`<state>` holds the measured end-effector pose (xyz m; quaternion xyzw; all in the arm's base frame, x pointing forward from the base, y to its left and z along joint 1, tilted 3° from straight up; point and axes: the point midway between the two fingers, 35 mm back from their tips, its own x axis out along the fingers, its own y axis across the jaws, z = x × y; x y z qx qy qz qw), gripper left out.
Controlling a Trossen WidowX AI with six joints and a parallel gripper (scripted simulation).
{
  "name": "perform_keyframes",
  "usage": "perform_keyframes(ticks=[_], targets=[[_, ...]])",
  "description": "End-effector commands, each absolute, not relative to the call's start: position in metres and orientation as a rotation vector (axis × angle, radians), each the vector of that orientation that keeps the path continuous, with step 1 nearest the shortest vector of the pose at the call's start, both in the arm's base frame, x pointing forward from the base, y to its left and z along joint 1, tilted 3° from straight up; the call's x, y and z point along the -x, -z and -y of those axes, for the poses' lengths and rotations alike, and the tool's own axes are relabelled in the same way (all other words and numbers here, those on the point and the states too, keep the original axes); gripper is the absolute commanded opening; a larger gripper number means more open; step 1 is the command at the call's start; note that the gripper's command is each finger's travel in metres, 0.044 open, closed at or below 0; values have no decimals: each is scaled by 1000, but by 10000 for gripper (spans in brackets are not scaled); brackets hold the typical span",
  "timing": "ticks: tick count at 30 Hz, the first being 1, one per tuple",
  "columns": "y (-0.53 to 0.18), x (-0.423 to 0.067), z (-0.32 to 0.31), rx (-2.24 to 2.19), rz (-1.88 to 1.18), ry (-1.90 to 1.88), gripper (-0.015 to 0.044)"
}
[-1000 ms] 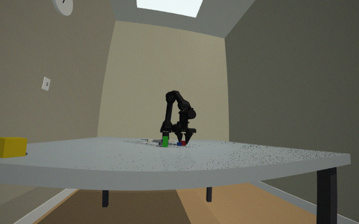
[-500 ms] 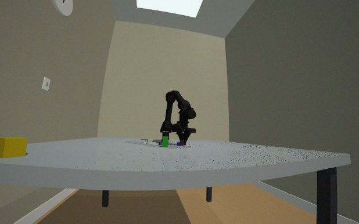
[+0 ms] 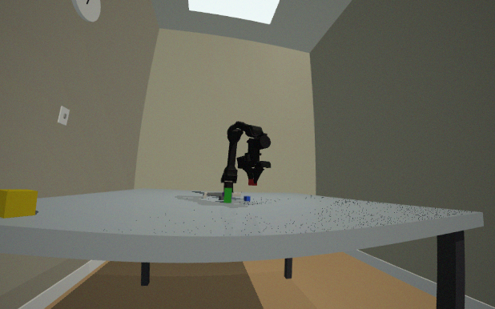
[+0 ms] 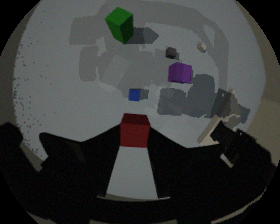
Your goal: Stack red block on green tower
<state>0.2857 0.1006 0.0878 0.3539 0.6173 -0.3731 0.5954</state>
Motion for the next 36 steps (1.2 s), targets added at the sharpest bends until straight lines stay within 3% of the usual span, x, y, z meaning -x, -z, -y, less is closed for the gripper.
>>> perform_keyframes(ticks=[1, 16, 36], targets=[[-107, -288, -101, -831, -1420, 865, 0], [-134, -291, -99, -831, -1420, 865, 0], [-137, -372, -21, -828, -1411, 865, 0]])
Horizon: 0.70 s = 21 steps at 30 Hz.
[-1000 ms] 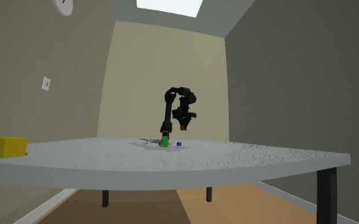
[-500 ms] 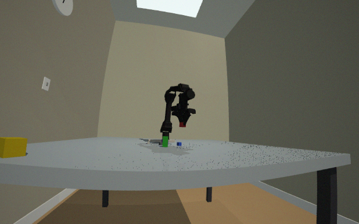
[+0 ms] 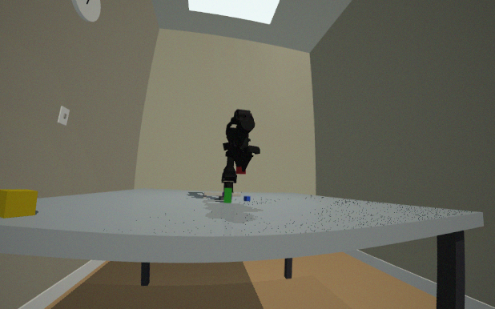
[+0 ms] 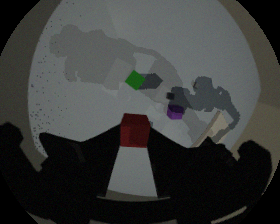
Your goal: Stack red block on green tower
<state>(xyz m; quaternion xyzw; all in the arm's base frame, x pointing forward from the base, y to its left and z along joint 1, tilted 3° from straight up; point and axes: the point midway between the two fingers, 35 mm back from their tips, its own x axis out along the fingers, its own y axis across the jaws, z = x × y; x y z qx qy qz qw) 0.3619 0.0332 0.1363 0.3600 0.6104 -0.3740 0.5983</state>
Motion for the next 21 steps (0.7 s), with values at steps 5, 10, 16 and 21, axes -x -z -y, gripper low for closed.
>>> perform_keyframes(ticks=[5, 10, 16, 21], targets=[[-135, -387, 4, -827, -1409, 866, 0], [-134, -394, 18, -826, -1408, 867, 0], [-116, -394, 18, -826, -1408, 867, 0], [-105, -394, 18, -826, -1408, 867, 0]])
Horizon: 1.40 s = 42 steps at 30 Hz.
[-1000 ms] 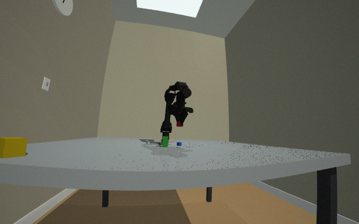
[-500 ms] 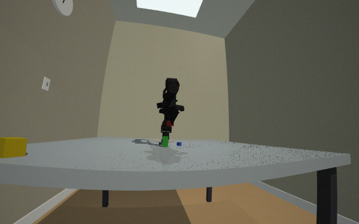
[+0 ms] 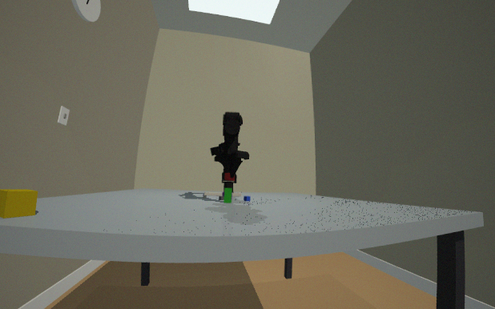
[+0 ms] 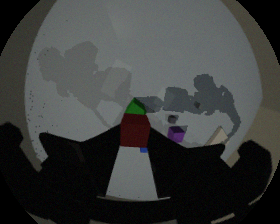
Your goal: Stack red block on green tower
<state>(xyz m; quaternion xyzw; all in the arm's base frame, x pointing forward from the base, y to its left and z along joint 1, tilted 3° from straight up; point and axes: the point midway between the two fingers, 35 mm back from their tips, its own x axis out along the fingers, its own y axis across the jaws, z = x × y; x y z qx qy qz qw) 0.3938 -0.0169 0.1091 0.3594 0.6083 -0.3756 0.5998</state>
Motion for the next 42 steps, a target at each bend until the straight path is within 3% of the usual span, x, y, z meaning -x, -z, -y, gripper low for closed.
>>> perform_keyframes(ticks=[1, 10, 39, 42], targets=[[-104, -394, 18, -826, -1408, 867, 0], [-76, -393, 19, -826, -1408, 867, 0], [-79, -393, 19, -826, -1408, 867, 0], [-76, -393, 19, -833, -1410, 870, 79]])
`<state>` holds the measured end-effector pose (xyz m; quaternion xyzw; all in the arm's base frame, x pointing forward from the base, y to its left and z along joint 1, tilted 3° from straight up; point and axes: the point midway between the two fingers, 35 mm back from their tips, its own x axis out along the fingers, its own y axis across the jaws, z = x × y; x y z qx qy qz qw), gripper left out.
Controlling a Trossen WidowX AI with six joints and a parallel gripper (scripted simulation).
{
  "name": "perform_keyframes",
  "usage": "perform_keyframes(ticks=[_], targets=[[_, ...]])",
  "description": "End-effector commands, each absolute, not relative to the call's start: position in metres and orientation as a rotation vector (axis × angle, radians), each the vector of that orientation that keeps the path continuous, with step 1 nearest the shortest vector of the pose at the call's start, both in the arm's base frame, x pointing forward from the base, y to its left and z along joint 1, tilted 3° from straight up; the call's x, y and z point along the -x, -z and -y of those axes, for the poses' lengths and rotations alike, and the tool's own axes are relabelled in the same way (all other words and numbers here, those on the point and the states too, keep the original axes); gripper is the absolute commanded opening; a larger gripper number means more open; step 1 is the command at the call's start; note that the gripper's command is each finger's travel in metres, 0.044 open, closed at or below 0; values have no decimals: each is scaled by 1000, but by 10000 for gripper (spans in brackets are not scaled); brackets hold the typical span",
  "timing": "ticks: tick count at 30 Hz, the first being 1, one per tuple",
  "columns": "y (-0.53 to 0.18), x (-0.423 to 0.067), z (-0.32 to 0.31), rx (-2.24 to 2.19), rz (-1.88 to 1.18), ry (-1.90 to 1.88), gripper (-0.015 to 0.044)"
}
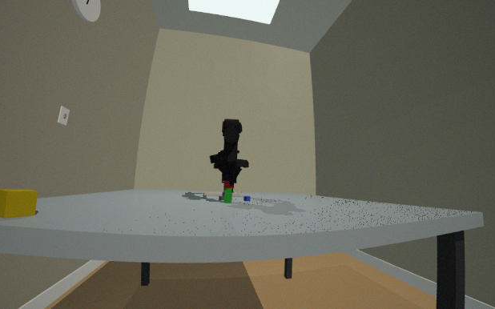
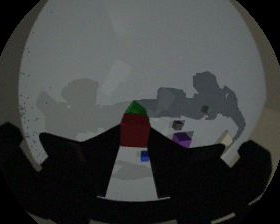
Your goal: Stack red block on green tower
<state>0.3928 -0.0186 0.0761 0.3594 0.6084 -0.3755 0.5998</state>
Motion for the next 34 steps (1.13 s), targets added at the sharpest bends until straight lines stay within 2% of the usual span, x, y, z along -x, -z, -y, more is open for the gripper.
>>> perform_keyframes(ticks=[1, 14, 34], targets=[[-76, -393, 19, -833, -1410, 870, 105], [-76, -393, 19, -833, -1410, 870, 440], [-76, -393, 19, -833, -1410, 870, 440]])
